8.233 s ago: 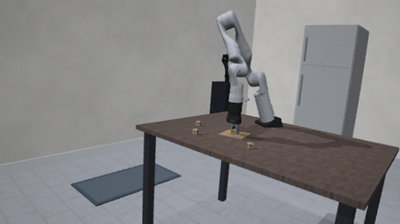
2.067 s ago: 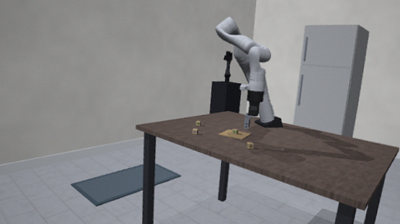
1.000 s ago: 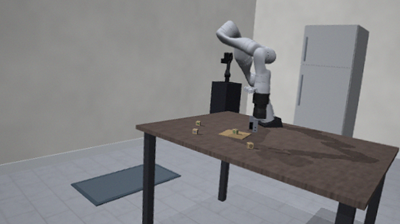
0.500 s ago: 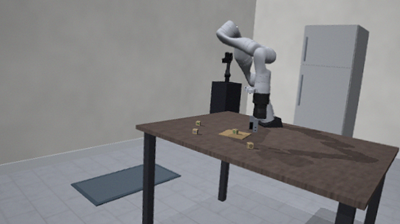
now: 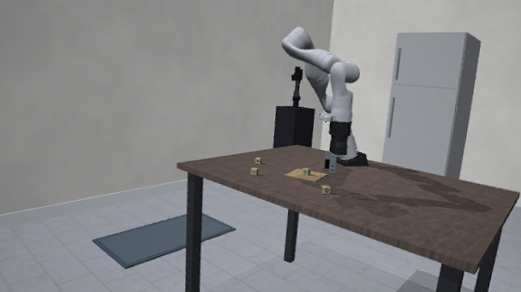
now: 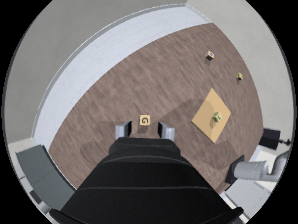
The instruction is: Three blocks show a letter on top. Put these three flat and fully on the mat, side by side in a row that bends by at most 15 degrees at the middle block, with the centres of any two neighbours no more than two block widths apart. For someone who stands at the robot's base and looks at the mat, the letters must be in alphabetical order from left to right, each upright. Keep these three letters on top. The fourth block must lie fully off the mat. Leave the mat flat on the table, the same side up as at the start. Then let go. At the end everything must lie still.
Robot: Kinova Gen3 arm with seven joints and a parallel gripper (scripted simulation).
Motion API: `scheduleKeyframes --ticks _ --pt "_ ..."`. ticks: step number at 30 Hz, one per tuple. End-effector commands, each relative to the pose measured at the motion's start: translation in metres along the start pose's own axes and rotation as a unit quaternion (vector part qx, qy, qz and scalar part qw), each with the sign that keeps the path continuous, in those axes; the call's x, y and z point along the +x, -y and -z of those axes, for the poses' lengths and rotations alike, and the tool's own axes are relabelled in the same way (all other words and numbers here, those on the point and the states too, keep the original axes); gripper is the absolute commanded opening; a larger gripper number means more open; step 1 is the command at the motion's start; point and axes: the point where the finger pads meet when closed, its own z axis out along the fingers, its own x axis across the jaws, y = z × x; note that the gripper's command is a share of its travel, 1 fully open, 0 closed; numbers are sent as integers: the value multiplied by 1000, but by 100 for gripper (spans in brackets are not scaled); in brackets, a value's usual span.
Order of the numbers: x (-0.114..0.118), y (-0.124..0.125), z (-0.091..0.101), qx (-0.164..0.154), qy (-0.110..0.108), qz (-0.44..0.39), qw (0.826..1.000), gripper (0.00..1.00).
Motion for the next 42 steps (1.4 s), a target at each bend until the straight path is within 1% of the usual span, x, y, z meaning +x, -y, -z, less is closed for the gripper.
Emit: scheduleKeyframes --ticks 1,19,33,35,42 --pt "0 2 0 3 -2 4 1000 100" --pt "1 2 -4 4 -2 5 1000 100" --pt "0 3 -20 4 -2 5 1000 100" --pt "0 3 -20 4 -2 5 1000 100" --pt "0 3 -32 4 -3 5 1000 100"
